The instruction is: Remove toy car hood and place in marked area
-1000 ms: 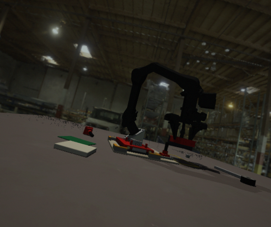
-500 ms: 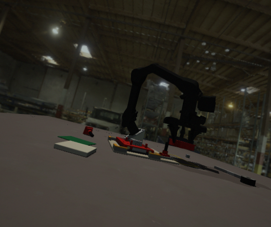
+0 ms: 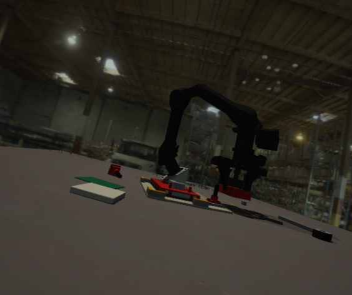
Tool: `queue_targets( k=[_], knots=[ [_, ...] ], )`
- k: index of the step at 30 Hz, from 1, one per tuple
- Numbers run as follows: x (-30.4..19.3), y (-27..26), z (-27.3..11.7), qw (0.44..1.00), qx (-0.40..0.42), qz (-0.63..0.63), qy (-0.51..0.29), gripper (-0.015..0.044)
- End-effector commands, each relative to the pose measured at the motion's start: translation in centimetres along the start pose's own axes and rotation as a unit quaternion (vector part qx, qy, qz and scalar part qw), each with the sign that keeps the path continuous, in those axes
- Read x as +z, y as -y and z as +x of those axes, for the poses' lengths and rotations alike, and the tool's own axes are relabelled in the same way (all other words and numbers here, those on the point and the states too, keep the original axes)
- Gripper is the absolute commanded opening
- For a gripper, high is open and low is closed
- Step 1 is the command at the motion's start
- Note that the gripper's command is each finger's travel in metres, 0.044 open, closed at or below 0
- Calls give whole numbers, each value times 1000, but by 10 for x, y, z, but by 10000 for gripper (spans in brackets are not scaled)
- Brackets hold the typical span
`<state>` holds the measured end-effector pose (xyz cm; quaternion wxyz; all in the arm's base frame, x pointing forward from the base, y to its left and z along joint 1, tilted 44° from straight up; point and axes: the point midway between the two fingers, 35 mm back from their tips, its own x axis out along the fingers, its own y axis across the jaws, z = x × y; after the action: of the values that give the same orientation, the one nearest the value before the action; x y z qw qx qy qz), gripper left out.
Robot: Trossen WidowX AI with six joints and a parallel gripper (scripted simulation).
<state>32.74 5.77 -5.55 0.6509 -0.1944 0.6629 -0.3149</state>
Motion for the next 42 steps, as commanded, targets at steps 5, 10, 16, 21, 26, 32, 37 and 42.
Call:
queue_targets(
  k=[5, 10, 16, 21, 26, 32, 37, 42],
  knots=[
    [-1, 2, 9, 1000, -3, -3, -1, 0],
    [-2, 2, 14, 1000, -3, -3, -1, 0],
    [-2, 2, 17, 1000, -4, -3, -1, 0],
    [-2, 2, 18, 1000, -4, -3, -1, 0],
    [-2, 2, 20, 1000, -4, -3, -1, 0],
    [-2, 2, 23, 1000, -4, -3, -1, 0],
    [-2, 2, 26, 1000, -4, -3, -1, 0],
    [-2, 3, 28, 1000, -4, -3, -1, 0]
  ],
)
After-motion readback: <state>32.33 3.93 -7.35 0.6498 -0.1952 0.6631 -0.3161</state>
